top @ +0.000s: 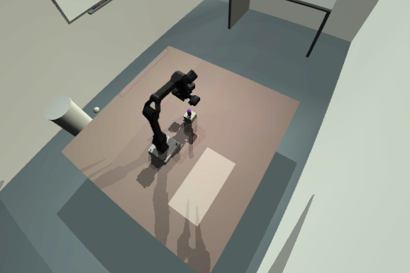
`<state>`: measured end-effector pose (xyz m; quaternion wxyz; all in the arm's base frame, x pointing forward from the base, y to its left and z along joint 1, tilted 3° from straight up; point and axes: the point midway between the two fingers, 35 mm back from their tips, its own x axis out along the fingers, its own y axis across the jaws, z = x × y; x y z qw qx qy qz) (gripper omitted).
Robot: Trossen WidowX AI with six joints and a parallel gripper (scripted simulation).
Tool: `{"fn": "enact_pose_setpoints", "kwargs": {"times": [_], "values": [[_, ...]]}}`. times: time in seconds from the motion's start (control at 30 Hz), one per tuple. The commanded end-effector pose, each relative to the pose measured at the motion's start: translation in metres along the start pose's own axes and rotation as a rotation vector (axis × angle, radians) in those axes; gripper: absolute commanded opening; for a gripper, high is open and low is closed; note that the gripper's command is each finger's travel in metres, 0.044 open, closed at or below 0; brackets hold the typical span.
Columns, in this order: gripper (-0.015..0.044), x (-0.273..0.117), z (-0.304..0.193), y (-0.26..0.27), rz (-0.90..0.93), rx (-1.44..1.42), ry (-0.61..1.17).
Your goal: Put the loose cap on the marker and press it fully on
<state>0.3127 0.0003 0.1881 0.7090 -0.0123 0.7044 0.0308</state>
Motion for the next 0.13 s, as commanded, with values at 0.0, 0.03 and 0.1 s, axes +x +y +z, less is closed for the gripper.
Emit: {"fn": "enact_pose_setpoints", "kwargs": {"times": [0.0,0.03,0.1], "values": [[0.0394,-0.0003,-0.0003,-0.0002,0.0,-0.003,0.001],[0.042,-0.0003,-0.0003,-0.0002,0.0,-0.003,0.001],[0.044,-0.0003,-0.0003,-0.0002,0.0,-0.003,0.001]]}}
